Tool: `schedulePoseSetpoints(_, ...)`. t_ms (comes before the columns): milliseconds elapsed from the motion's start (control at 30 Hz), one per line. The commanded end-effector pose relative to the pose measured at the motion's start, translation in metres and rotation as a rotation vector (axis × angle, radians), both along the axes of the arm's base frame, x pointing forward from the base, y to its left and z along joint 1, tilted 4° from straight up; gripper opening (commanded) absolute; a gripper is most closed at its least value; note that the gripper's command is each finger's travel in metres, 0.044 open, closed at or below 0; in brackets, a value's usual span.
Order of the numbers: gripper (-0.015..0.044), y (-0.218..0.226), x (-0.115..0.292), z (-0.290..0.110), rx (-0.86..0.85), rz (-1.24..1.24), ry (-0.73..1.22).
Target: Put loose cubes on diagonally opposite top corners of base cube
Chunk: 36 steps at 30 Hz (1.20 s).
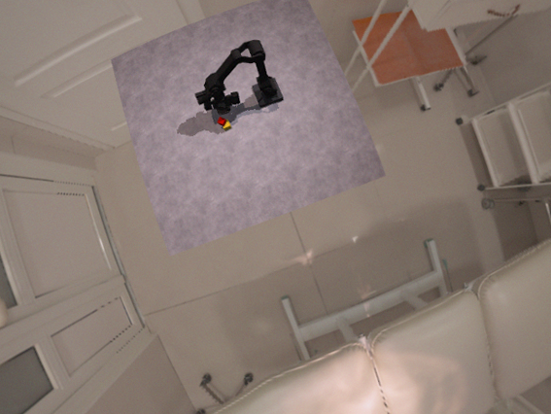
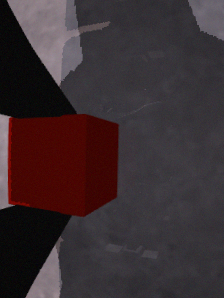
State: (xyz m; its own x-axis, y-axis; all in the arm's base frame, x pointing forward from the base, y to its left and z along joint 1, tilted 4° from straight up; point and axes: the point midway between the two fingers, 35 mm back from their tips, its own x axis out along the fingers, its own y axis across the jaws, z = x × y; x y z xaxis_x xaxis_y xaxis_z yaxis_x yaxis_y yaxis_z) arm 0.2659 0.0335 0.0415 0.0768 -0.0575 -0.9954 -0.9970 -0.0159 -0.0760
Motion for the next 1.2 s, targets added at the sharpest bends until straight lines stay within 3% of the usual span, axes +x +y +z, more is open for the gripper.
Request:
schedulePoseSetpoints(0, 0.0105, 0.001, 0.001, 0.001, 0.003, 0.003, -0.006)
schedulePoseSetpoints(1167, 0.0105, 0.007, 0.001, 0.075, 0.004, 0.0, -0.011)
